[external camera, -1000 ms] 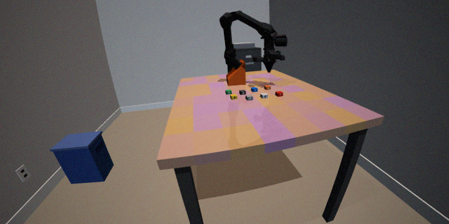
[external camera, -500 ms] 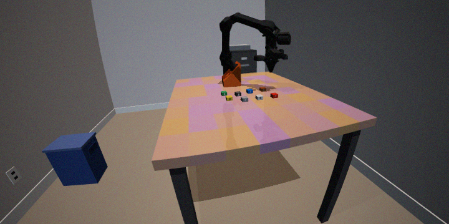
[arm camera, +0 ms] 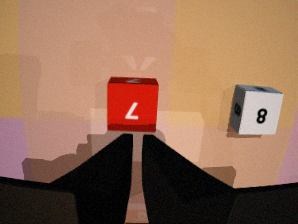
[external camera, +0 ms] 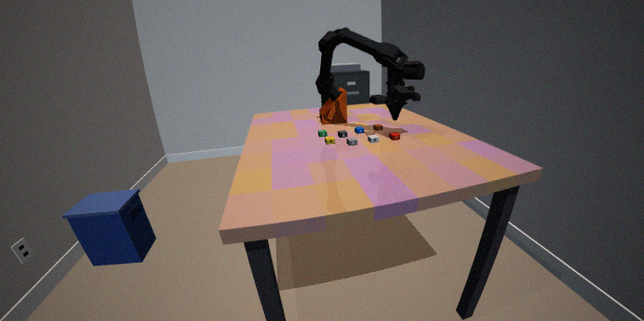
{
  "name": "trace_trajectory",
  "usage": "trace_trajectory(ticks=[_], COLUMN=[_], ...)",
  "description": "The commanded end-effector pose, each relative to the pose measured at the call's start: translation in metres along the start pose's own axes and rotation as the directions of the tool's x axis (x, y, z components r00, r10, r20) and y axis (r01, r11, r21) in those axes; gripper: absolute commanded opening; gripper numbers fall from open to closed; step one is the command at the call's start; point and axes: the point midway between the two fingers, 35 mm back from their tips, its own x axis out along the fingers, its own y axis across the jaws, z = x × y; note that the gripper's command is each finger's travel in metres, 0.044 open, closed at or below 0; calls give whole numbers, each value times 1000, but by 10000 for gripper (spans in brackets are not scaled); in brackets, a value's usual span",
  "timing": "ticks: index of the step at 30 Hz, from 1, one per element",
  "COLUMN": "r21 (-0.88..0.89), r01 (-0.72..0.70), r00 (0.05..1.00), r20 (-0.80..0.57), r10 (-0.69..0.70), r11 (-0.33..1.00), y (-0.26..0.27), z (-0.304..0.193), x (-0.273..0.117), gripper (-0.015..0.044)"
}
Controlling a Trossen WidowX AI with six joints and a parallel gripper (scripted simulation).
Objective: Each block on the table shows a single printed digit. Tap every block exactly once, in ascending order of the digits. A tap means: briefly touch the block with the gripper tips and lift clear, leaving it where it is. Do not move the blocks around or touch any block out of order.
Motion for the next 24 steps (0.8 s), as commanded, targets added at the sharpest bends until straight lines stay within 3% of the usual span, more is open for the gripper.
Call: trace_trajectory(ticks=[1, 24], r21=[-15, -15], r01=[16, 18], r00=[1000, 1000], r20=[-18, -18], r10=[-17, -18], r11=[1000, 1000], y=[-3, -3], z=[-7, -8], x=[31, 61], gripper=[20, 20])
